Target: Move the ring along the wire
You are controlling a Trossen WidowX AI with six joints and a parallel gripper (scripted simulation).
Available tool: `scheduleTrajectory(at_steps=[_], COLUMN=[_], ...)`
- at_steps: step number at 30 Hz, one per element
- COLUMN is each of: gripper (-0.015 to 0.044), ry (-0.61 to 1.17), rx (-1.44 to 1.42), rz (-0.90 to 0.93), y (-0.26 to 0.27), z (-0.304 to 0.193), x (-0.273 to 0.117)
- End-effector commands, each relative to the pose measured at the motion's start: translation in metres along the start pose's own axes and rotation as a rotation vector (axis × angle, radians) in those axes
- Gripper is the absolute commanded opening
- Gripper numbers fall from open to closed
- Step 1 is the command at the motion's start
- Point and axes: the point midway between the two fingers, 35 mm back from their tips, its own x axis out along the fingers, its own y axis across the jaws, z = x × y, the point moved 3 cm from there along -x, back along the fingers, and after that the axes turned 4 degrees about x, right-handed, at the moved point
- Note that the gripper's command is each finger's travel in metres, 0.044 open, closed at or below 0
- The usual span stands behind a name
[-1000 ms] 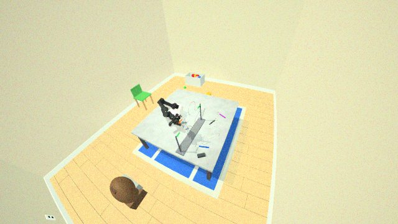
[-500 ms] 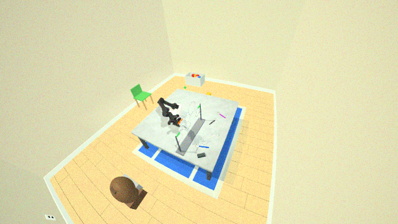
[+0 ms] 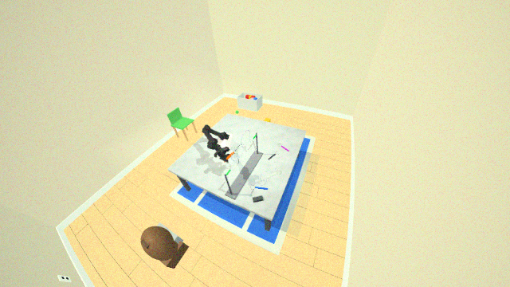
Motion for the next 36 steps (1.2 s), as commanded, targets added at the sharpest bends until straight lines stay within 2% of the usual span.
scheduleTrajectory(at_steps=[1, 36], gripper=[-0.015, -0.015], ry=[-0.018, -0.132], rx=[-0.093, -0.781], rz=[-0.053, -0.438], y=[-0.005, -0.038], z=[0.0, 0.015], x=[0.0, -0.003])
